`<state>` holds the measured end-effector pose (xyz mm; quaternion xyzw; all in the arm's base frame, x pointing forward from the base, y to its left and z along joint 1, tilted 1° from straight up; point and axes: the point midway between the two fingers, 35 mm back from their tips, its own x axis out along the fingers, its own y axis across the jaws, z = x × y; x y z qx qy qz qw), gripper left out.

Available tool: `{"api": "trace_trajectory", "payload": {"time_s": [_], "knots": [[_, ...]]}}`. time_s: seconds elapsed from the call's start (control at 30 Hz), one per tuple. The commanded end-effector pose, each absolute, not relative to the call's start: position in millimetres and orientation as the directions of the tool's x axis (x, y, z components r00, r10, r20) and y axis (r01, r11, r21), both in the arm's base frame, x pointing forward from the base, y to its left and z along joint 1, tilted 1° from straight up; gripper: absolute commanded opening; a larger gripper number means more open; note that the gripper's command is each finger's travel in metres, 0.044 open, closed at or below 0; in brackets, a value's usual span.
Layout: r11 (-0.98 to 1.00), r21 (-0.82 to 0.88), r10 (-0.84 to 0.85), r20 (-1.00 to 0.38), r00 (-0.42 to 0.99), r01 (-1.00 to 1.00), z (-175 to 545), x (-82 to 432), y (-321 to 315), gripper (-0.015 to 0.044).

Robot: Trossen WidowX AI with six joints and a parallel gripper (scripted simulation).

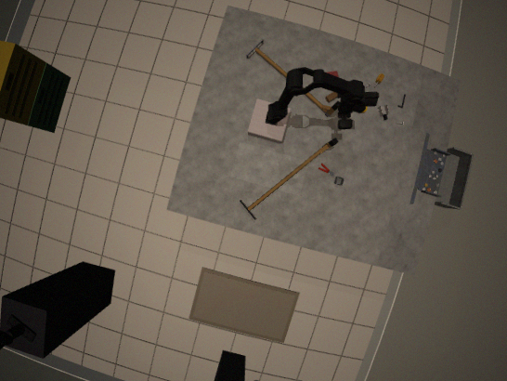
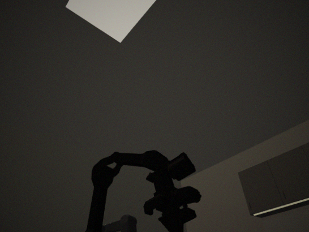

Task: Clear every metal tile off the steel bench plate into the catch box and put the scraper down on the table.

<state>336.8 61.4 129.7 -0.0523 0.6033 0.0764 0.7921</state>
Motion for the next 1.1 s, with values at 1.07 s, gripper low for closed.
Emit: {"api": "trace_trajectory", "payload": {"time_s": [1.07], "knots": [[0.984, 0.007, 0.052, -0.968, 0.246, -0.18, 65.5, 332.9, 68.1, 0.0]]}}
